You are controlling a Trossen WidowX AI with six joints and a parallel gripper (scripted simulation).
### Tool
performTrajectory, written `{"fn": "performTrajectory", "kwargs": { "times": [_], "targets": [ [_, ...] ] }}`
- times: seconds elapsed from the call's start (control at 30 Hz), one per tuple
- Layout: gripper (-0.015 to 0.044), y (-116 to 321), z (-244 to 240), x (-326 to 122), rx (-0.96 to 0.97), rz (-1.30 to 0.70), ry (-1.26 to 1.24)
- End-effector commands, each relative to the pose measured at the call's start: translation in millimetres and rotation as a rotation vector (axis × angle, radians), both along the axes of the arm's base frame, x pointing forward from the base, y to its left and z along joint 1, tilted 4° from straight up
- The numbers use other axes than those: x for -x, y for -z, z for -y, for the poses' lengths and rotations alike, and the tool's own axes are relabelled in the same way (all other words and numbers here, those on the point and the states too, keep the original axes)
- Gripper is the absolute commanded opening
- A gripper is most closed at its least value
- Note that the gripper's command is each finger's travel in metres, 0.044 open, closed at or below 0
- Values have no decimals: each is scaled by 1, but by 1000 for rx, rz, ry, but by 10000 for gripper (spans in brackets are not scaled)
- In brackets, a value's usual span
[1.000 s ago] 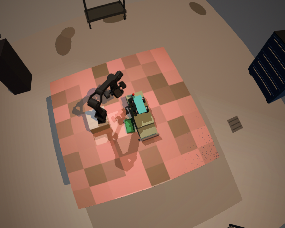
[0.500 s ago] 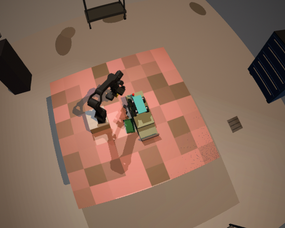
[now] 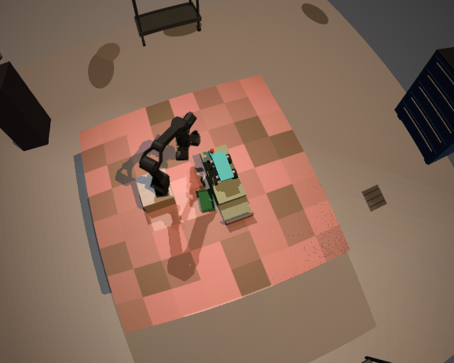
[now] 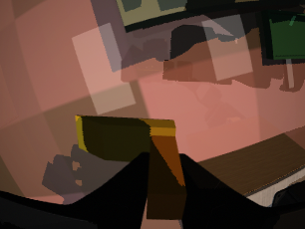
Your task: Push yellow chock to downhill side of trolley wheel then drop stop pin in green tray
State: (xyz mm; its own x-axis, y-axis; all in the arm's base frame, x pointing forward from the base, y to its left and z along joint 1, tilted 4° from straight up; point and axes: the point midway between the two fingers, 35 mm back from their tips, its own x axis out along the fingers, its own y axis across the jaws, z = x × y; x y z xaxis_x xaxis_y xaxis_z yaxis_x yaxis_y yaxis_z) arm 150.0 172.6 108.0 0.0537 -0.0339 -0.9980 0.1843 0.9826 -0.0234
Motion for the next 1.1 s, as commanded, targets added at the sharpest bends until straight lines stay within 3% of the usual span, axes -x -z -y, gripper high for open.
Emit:
{"fn": "performTrajectory", "kwargs": {
  "times": [0.0, 0.43, 1.07],
  "targets": [
    [0, -1, 0, 0, 6, -3, -138],
    [0, -1, 3, -1, 13, -7, -265],
    [0, 4, 64, -27, 22, -8, -333]
  ]
}}
